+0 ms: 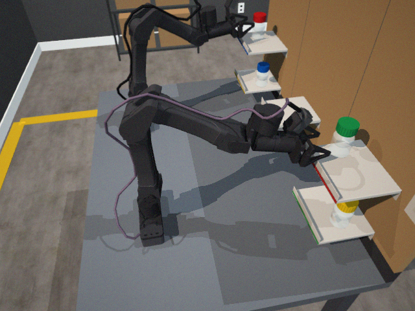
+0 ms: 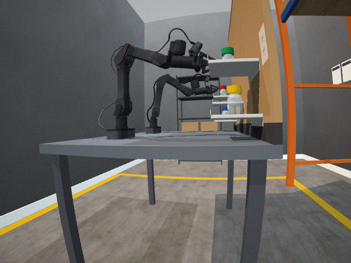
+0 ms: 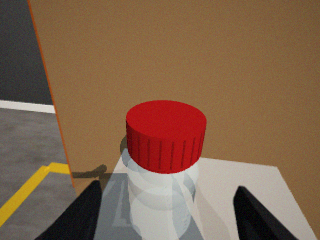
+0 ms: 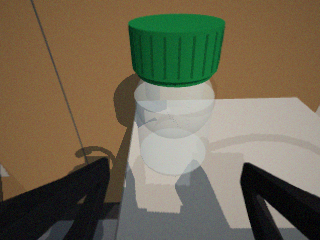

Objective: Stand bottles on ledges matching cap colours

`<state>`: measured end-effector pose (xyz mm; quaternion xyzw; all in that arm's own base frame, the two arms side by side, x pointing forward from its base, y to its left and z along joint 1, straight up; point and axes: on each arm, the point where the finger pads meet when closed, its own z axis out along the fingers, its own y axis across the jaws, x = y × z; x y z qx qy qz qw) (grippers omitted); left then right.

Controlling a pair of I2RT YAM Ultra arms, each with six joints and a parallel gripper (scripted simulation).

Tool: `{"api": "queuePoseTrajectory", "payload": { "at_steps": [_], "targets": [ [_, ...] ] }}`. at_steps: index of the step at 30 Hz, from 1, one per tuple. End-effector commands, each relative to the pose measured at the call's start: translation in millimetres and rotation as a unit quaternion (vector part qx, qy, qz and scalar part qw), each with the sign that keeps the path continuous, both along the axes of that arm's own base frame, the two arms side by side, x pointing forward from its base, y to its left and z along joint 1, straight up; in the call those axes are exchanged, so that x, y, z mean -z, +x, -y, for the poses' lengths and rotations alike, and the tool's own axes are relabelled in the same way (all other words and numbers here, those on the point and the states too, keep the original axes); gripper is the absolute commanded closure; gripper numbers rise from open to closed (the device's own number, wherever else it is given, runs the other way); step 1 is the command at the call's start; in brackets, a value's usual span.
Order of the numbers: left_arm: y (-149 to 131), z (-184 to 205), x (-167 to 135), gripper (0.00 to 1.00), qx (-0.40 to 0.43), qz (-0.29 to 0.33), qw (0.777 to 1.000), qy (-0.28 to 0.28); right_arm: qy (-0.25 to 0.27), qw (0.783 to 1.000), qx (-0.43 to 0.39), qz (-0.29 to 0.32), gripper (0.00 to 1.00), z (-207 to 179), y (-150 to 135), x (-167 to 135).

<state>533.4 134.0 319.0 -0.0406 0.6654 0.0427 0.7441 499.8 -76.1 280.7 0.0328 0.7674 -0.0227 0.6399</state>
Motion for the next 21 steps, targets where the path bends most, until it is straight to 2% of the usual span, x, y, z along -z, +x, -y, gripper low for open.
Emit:
{"api": "queuePoseTrajectory", "payload": {
  "at_steps": [1, 2, 6, 21],
  "targets": [
    [-4.9, -2.4, -11.4, 0.19, 0.000, 0.020, 1.000, 0.006, -0.006, 0.998, -0.003, 0.058, 0.19, -2.8, 7.6, -33.2],
    [-5.1, -3.1, -10.3, 0.19, -0.001, 0.019, 1.000, 0.006, -0.006, 0.999, -0.003, 0.047, 0.19, -2.7, 8.6, -26.5],
    [-2.8, -4.2, -20.6, 0.19, -0.002, 0.032, 0.999, 0.010, -0.007, 0.999, -0.003, 0.050, 0.19, -2.8, 7.0, -30.2],
    [18.7, -4.5, -19.3, 0.19, -0.003, 0.018, 1.000, 0.004, -0.005, 0.999, 0.001, 0.039, 0.19, -1.3, 15.9, -29.3]
  ]
}}
